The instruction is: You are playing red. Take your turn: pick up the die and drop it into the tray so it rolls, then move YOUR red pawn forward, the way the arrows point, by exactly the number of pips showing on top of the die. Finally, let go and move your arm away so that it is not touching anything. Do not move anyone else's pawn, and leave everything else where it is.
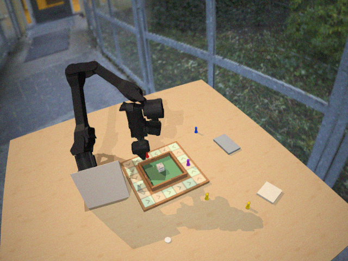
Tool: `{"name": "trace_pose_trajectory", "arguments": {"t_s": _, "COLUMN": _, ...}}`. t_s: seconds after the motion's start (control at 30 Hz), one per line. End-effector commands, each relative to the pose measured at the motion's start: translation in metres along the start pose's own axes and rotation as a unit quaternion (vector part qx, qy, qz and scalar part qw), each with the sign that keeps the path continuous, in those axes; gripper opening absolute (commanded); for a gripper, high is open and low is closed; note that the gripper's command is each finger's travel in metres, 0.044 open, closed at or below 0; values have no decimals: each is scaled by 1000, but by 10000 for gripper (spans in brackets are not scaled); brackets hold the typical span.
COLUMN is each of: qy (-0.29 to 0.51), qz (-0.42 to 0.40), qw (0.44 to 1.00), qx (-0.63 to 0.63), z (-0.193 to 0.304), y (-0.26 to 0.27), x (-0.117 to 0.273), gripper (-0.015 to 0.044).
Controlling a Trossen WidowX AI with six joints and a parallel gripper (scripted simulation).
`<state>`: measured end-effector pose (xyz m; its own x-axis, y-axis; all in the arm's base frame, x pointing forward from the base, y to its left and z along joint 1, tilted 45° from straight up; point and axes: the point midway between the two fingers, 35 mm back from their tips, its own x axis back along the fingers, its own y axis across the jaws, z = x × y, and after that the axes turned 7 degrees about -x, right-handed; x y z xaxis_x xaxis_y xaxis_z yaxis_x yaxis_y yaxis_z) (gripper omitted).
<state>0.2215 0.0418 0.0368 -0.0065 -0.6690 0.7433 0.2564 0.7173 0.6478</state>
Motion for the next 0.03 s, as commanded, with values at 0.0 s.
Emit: {"name": "trace_pose_trajectory", "arguments": {"t_s": 0.0, "qy": 17, "qz": -21, "qw": 991, "qx": 132, "z": 32, "y": -47, "x": 24, "gripper": 440}}
